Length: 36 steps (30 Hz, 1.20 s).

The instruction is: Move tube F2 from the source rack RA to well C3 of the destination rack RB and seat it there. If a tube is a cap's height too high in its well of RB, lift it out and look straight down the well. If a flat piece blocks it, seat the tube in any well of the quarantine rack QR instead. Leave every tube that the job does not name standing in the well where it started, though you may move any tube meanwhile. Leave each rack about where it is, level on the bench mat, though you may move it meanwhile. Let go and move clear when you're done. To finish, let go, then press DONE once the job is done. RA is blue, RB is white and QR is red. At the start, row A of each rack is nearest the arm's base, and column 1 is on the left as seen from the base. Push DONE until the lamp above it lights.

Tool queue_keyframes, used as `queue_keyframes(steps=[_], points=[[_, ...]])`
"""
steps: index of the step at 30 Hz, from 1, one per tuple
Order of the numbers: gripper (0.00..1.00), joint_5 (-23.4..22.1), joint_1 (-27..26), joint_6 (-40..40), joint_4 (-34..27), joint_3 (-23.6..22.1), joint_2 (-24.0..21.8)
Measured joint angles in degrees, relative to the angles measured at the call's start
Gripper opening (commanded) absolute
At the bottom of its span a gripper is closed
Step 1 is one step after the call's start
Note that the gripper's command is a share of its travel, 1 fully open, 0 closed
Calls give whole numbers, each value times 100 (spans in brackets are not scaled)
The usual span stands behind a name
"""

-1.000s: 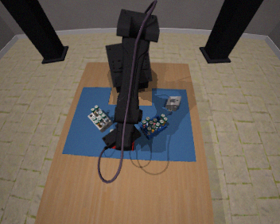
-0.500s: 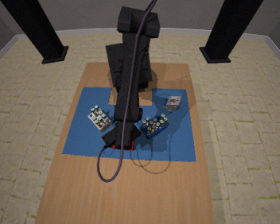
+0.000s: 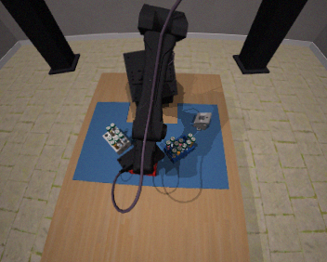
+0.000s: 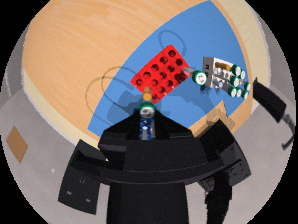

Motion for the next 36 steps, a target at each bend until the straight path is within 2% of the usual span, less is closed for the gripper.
queue_keyframes(steps=[36], points=[[0,-131,-192,-140,-706,240,-450]])
